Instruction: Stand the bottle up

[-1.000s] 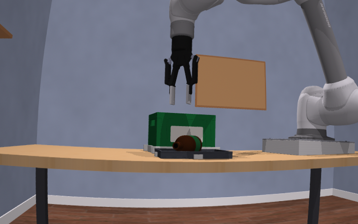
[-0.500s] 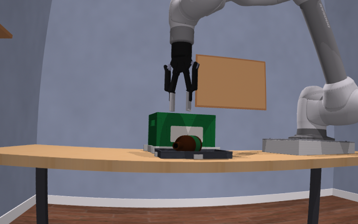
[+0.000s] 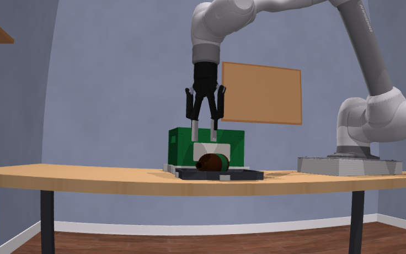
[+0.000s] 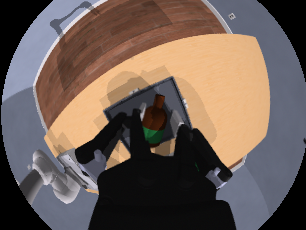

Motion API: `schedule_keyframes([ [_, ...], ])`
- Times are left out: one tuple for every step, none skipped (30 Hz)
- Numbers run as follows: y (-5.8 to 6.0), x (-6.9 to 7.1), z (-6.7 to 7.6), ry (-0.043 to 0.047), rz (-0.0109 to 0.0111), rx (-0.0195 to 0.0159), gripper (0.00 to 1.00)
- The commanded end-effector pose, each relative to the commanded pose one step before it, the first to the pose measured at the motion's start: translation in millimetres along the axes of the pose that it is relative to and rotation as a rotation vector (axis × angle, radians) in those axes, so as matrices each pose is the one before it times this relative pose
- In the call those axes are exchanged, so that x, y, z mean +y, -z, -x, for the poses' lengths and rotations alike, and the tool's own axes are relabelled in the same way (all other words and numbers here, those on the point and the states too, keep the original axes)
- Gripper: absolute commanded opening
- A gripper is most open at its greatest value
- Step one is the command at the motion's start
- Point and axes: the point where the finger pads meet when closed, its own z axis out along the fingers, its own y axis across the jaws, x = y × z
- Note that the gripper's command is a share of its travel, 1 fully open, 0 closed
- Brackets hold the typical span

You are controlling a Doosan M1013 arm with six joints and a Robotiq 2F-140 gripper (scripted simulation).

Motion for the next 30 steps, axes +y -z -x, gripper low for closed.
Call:
schedule_keyframes([
  [-12.46,0.11,-0.09,0.00003,0.00008,0.00041,0.44],
  [-3.25,0.01,0.02,0.0,0.0,0.0,0.44],
  [-3.09,0.01,0.02,0.0,0.0,0.0,0.44],
  [-2.91,0.01,0.01,0.0,0.0,0.0,0.44],
  [-2.74,0.01,0.02,0.0,0.0,0.0,0.44],
  [0.0,0.0,0.0,0.0,0.0,0.0,0.44],
  [0.0,0.0,0.0,0.0,0.0,0.0,0.44],
  [-2.55,0.01,0.01,0.0,0.0,0.0,0.44],
  [-2.36,0.0,0.01,0.0,0.0,0.0,0.44],
  [-2.16,0.01,0.01,0.0,0.0,0.0,0.44],
  [-1.98,0.0,0.01,0.0,0.0,0.0,0.44],
  [-1.77,0.01,0.01,0.0,0.0,0.0,0.44],
  [-1.58,0.0,0.01,0.0,0.0,0.0,0.44],
  [-1.4,0.0,0.01,0.0,0.0,0.0,0.44],
  [-1.2,0.0,0.01,0.0,0.0,0.0,0.44],
  [-1.02,0.0,0.0,0.0,0.0,0.0,0.44],
  [-0.85,0.0,0.0,0.0,0.0,0.0,0.44],
  [-0.69,0.0,0.0,0.0,0.0,0.0,0.44],
  [-0.54,0.0,0.0,0.0,0.0,0.0,0.44],
  [-0.4,0.0,0.0,0.0,0.0,0.0,0.44],
  [-0.28,0.0,0.0,0.0,0.0,0.0,0.44],
  [-0.17,0.0,0.0,0.0,0.0,0.0,0.44],
  [0.0,0.0,0.0,0.0,0.0,0.0,0.44],
  [0.0,0.0,0.0,0.0,0.0,0.0,0.44],
  [-0.09,0.0,0.0,0.0,0.0,0.0,0.44],
  [-0.04,0.0,0.0,0.0,0.0,0.0,0.44],
  [-0.01,0.0,0.0,0.0,0.0,0.0,0.44],
  [0.0,0.0,0.0,0.0,0.0,0.0,0.44],
  [0.0,0.0,0.0,0.0,0.0,0.0,0.44],
  [0.0,0.0,0.0,0.0,0.0,0.0,0.44],
])
